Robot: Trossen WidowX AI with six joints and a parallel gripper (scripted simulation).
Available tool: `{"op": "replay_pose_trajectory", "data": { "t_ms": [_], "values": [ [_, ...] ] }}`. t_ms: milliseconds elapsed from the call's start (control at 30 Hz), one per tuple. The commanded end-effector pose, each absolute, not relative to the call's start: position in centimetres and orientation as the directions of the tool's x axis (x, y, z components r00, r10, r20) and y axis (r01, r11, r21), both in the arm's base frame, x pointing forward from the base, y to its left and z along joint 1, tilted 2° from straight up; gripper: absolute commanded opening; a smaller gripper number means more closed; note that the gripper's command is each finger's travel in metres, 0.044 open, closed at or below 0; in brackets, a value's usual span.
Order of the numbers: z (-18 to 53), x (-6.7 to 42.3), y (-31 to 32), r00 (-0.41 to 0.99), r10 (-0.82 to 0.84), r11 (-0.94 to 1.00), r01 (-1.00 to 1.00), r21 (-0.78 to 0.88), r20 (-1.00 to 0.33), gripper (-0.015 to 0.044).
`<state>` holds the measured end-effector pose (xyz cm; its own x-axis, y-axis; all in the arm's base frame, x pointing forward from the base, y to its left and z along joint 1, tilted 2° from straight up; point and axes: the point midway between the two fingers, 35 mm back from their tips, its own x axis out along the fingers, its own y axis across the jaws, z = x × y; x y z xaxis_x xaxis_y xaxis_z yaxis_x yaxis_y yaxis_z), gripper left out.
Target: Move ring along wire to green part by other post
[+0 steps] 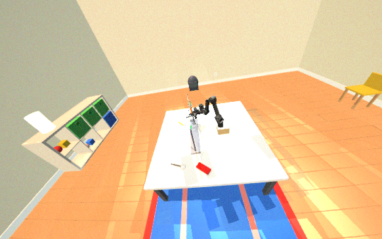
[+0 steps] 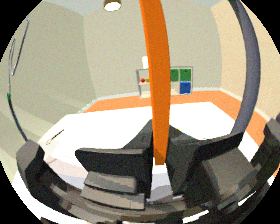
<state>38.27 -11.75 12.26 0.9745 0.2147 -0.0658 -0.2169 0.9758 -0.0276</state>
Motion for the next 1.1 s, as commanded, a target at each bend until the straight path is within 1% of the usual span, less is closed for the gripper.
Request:
{"op": "replay_pose_trajectory", "data": {
  "t_ms": [0,400,667,900,1067],
  "values": [
    [12.4,38.1,-11.2,0.975,0.213,0.977,-0.214,-0.013,-0.062,-0.0150],
    [12.4,37.5,-8.7,0.973,0.222,0.972,-0.216,0.095,-0.060,-0.0150],
    [12.7,37.0,-6.5,0.971,0.232,0.953,-0.215,0.216,-0.058,-0.0150],
    [13.5,36.5,-4.0,0.969,0.243,0.911,-0.209,0.357,-0.053,-0.0150],
    [13.9,35.9,-3.1,0.961,0.263,0.885,-0.206,0.417,-0.083,-0.0150]
  ]
}}
